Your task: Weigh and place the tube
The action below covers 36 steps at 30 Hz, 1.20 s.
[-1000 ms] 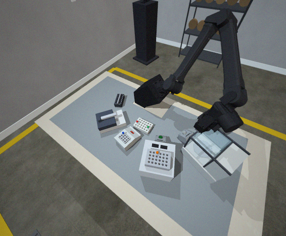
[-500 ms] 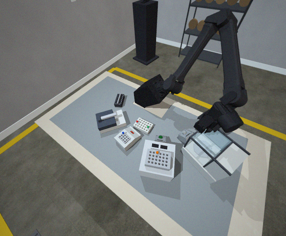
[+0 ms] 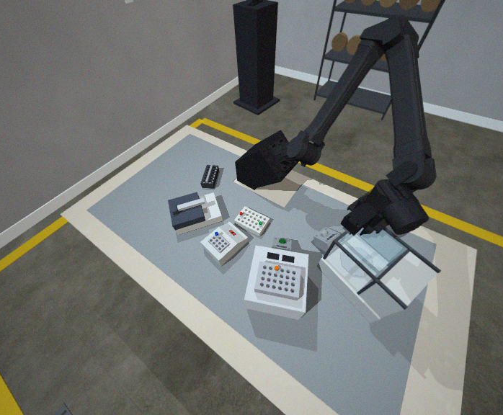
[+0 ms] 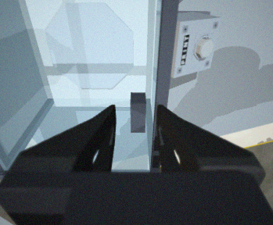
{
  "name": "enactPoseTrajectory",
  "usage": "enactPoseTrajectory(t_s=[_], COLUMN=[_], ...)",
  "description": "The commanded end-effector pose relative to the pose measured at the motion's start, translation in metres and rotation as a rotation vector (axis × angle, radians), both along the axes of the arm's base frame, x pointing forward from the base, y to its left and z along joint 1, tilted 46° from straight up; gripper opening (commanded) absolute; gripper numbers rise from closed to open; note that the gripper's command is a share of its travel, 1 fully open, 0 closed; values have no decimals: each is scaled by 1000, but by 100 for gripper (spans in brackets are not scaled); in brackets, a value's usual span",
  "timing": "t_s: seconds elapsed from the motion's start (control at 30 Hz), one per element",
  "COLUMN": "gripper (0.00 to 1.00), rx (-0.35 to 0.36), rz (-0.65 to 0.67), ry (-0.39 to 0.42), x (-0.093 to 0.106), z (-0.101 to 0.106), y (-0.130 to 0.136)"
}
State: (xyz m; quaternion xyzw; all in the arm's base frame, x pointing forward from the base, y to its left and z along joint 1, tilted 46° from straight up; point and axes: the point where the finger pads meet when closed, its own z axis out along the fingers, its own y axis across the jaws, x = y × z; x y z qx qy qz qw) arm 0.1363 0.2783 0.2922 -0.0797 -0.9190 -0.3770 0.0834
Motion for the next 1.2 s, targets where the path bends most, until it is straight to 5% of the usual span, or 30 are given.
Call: enactPoseTrajectory(t_s=[0.0,1.17], gripper=[30,30], rx=[44,35], rz=[-5,-5], ry=[-46,-48], x=[4,8], z=[33,67], y=[-4,-41])
